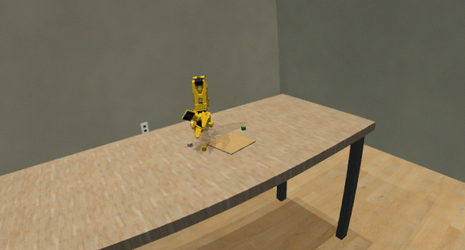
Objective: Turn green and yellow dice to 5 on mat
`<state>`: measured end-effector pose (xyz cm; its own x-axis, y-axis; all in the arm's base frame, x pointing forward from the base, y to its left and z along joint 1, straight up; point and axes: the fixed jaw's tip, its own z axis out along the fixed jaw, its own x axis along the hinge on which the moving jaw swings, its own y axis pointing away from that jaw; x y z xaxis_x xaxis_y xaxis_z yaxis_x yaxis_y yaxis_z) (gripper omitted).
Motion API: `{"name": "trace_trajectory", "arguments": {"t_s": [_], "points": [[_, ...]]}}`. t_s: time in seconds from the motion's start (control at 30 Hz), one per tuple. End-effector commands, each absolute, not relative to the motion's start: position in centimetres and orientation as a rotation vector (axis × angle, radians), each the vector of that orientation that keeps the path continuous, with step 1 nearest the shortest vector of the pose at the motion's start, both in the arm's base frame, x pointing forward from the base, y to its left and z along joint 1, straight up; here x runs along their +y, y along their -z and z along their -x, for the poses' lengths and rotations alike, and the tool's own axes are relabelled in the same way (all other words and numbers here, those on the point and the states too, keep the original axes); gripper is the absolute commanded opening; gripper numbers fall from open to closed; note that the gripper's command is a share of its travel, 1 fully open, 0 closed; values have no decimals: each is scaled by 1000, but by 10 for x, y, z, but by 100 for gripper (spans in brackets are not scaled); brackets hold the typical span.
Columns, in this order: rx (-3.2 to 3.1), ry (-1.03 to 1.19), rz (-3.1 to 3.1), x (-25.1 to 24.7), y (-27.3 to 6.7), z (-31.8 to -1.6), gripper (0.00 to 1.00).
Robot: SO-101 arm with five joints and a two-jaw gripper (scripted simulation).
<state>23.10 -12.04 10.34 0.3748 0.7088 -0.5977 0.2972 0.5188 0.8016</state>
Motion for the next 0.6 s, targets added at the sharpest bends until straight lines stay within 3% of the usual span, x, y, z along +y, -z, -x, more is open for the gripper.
{"name": "trace_trajectory", "arguments": {"t_s": [0.0,0.57], "points": [[1383,-242,-1049,-132,-108,-263,25],[1542,-154,-1028,-136,-104,-269,25]]}}
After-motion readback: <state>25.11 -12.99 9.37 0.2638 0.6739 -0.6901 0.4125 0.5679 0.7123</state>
